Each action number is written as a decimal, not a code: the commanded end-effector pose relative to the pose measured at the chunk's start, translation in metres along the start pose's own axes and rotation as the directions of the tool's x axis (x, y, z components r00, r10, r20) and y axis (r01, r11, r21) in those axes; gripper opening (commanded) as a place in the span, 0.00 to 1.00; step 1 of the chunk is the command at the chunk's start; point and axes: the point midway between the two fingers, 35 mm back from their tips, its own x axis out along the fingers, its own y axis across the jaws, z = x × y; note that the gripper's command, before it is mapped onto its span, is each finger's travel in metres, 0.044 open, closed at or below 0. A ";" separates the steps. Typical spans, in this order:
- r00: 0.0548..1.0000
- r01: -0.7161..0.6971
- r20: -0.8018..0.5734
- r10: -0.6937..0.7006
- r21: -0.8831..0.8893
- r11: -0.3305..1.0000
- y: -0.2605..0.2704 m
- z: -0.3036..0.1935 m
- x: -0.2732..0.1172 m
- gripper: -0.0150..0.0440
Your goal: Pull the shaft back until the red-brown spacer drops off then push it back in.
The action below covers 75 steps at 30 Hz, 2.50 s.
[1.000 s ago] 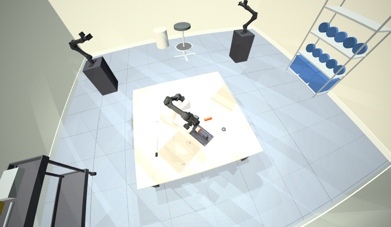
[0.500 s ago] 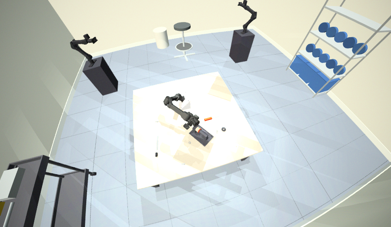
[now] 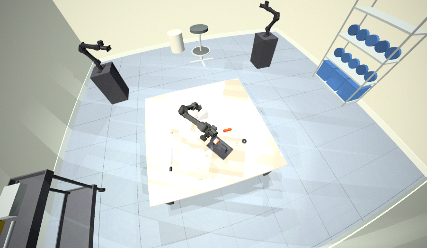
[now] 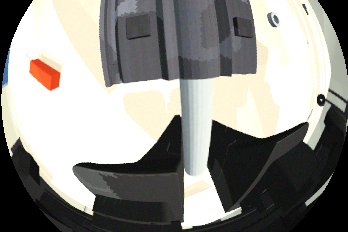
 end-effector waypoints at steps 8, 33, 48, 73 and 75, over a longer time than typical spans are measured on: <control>1.000 0.005 0.000 -0.005 -0.003 1.000 -0.001 -0.002 0.000 0.25; 1.000 0.005 0.000 -0.005 -0.003 1.000 -0.001 -0.004 0.000 0.25; 1.000 0.005 0.000 -0.005 -0.003 1.000 -0.001 -0.006 0.000 0.25; 1.000 0.005 0.000 -0.005 -0.003 1.000 0.000 -0.006 0.000 0.25; 1.000 0.005 0.000 -0.005 -0.003 1.000 0.000 -0.005 0.000 0.25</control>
